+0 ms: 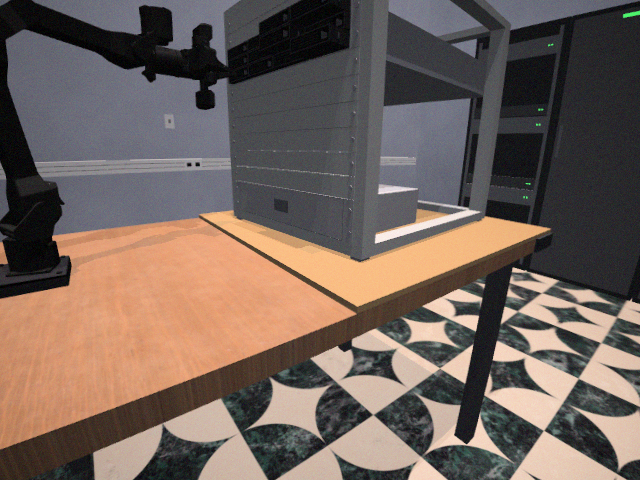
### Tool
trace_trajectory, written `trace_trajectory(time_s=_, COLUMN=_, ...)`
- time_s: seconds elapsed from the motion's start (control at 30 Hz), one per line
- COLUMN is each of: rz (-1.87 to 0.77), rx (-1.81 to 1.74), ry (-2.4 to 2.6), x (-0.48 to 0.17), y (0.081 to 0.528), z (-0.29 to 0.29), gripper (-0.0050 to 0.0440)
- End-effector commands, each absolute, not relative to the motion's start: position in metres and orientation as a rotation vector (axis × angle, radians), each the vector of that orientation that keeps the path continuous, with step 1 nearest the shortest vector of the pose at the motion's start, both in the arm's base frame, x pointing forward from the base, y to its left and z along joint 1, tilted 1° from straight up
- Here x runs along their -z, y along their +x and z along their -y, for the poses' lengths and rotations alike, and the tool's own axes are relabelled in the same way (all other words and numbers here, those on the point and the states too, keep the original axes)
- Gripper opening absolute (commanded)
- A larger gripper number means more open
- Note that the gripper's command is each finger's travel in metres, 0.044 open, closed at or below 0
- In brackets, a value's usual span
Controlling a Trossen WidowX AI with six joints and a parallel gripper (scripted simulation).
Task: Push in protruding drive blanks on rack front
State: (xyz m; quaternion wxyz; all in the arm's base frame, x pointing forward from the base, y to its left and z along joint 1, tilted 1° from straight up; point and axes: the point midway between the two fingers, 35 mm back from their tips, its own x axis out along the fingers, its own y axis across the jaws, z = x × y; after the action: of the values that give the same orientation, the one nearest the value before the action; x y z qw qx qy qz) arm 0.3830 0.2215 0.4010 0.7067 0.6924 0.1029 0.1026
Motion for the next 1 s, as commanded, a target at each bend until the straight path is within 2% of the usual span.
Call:
trace_trajectory(time_s=0.0, rz=-0.215, rx=-0.244, ry=1.552, x=-0.4105, y=0.3829, z=-0.2206, gripper=-0.005)
trace_trajectory(time_s=0.97, rz=-0.215, rx=-0.244, ry=1.552, x=-0.4107, y=0.3887, z=-0.2224, gripper=-0.005)
